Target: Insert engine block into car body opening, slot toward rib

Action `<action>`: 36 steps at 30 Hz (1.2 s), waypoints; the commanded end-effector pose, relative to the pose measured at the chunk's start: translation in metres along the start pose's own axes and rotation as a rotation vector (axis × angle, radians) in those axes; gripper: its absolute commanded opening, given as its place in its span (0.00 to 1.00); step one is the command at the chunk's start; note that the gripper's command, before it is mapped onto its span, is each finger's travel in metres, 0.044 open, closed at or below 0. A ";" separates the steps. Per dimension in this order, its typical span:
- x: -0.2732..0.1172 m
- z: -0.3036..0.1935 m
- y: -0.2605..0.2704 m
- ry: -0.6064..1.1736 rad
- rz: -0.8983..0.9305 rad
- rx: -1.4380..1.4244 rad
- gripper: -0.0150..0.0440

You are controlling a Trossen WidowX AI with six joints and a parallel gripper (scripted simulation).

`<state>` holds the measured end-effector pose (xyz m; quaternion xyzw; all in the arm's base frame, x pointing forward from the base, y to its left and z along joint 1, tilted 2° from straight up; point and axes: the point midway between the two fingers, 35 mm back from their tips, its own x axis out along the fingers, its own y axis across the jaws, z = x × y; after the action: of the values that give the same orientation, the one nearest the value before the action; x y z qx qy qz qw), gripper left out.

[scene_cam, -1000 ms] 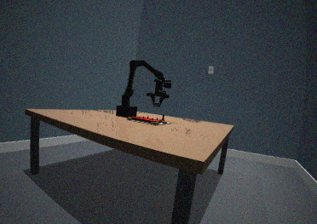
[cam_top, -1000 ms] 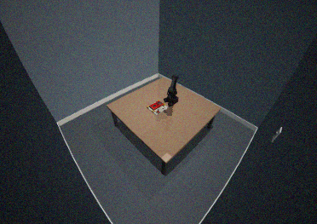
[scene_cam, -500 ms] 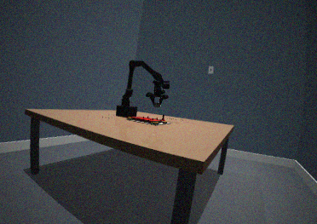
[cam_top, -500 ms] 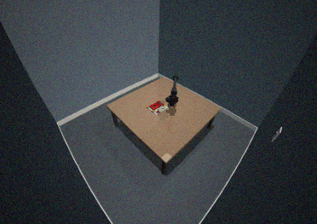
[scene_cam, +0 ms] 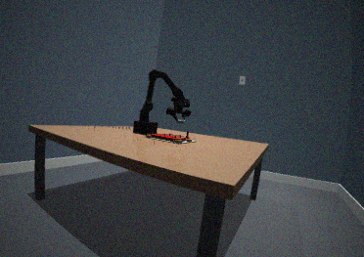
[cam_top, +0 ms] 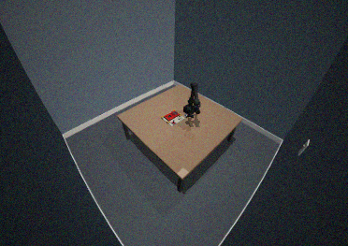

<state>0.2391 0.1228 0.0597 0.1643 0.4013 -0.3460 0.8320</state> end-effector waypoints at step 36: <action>0.041 -0.038 -0.001 -0.184 0.002 0.005 0.25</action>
<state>0.2360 0.1272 0.0112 0.1379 0.3240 -0.3576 0.8649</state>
